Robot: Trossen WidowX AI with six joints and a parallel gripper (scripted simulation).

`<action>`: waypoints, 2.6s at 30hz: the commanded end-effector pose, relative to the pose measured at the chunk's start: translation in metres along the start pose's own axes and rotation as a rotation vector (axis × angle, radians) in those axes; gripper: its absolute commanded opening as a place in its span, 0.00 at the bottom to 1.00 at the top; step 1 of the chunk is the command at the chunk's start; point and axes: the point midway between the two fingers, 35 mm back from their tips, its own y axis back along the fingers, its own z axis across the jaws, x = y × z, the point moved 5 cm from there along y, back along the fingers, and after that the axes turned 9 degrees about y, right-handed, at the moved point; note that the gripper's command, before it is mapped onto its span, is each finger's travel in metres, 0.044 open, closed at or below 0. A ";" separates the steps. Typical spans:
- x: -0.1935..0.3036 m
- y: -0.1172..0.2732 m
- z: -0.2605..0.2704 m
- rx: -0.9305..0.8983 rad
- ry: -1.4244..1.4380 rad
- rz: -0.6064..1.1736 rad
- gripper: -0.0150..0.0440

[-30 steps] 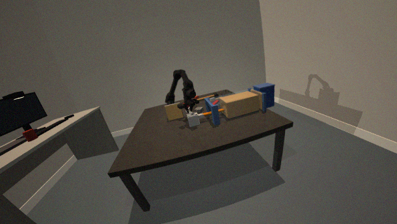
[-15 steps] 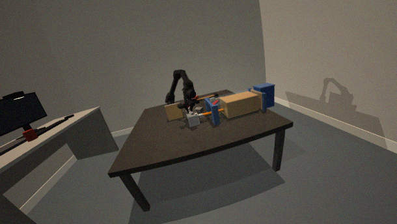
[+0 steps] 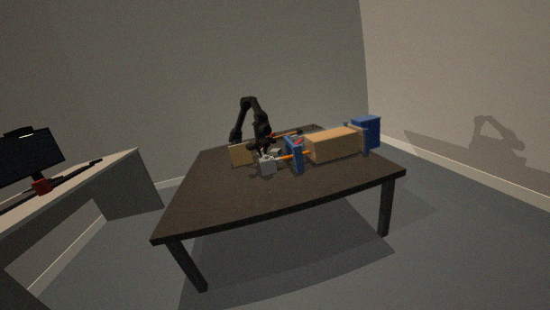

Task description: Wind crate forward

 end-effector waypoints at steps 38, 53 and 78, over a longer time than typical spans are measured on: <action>0.012 0.125 -0.006 -0.037 -0.010 -0.061 1.00; 0.012 0.125 -0.006 -0.037 -0.010 -0.061 0.33; 0.012 0.125 -0.006 -0.037 -0.010 -0.061 0.25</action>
